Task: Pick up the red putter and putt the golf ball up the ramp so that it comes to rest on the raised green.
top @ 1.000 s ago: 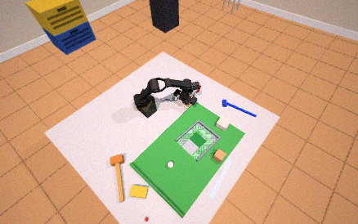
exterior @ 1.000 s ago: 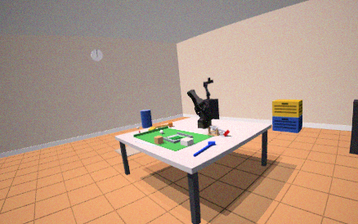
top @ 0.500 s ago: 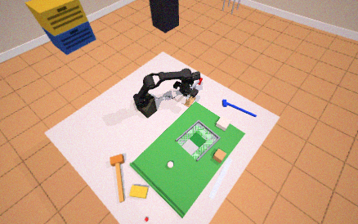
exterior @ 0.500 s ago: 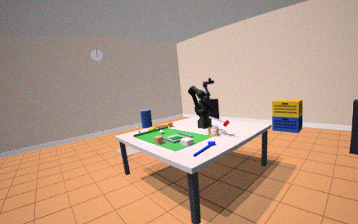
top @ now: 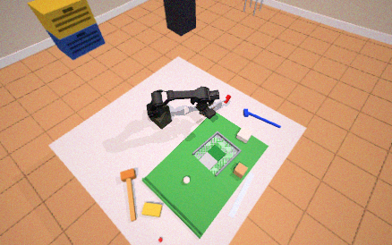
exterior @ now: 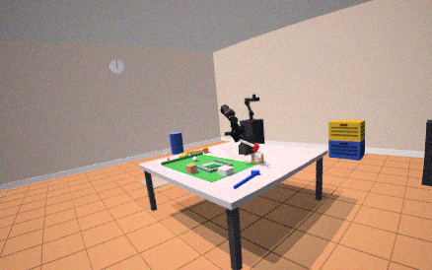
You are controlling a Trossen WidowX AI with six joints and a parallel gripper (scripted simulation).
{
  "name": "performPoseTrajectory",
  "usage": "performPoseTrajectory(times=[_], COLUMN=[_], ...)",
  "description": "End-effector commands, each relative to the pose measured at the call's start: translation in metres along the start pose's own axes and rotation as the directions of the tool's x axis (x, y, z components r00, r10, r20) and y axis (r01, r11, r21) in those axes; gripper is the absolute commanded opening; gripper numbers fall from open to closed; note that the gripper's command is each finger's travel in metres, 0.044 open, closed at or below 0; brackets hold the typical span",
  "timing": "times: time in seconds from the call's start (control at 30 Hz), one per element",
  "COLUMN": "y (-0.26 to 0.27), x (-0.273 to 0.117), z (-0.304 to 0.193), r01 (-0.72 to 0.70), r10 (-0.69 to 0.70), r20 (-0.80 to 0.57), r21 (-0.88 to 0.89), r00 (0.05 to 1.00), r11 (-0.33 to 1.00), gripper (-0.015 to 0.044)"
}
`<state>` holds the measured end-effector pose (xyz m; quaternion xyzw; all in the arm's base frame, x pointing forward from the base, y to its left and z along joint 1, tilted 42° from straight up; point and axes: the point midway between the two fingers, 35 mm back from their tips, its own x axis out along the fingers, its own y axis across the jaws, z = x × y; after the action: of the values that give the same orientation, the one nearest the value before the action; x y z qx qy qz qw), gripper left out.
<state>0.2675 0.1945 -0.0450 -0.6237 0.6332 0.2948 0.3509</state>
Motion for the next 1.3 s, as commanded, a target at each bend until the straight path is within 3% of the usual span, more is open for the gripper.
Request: performPoseTrajectory(times=[0.0,0.7,1.27], y=[-0.018,-0.068,-0.066], x=[-0.006,-0.015,-0.012], z=[-0.024,-0.169,-0.308], r01=[0.002,-0.072,-0.001], r10=[-0.004,0.015,-0.037], r20=[0.018,0.1,0.018], r21=[0.102,0.59,0.902], r00=[1.0,0.995,0.999], r11=[0.995,0.804,0.432], gripper=[0.0,0.0,0.0])
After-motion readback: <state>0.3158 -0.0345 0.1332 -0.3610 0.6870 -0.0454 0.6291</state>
